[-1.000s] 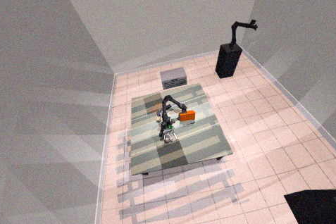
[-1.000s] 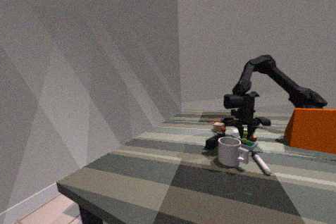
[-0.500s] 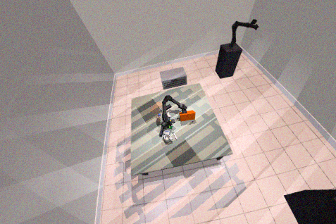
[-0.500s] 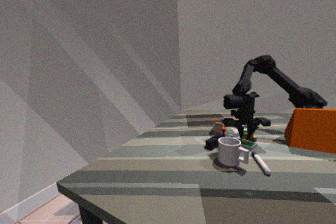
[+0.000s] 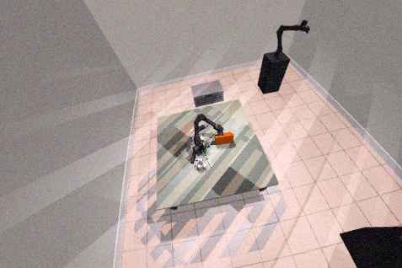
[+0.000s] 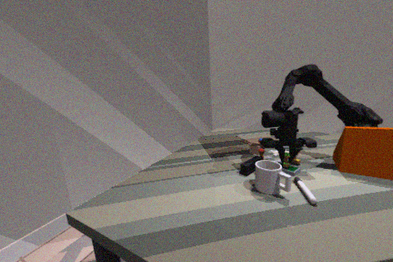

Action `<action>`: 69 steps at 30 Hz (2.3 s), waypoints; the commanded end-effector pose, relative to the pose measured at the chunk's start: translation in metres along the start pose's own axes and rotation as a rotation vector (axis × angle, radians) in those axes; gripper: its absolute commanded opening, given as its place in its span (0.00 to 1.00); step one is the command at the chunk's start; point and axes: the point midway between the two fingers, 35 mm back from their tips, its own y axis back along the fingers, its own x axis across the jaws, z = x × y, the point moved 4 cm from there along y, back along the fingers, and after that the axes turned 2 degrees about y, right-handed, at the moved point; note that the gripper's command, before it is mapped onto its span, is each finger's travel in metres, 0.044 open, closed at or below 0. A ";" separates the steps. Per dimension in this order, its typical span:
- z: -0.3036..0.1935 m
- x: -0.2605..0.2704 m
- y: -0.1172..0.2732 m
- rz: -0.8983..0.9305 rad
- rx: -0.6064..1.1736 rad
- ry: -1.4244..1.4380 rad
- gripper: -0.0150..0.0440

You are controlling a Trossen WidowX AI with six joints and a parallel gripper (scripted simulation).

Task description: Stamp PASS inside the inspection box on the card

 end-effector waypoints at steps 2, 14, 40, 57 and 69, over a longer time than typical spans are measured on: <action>0.001 0.000 -0.002 0.000 -0.003 -0.001 0.25; 0.001 0.000 -0.002 0.000 -0.003 -0.001 0.25; 0.001 0.000 -0.002 0.000 -0.003 -0.001 0.25; 0.001 0.000 -0.002 0.000 -0.003 -0.001 0.25; 0.001 0.000 0.004 0.000 -0.003 -0.001 0.25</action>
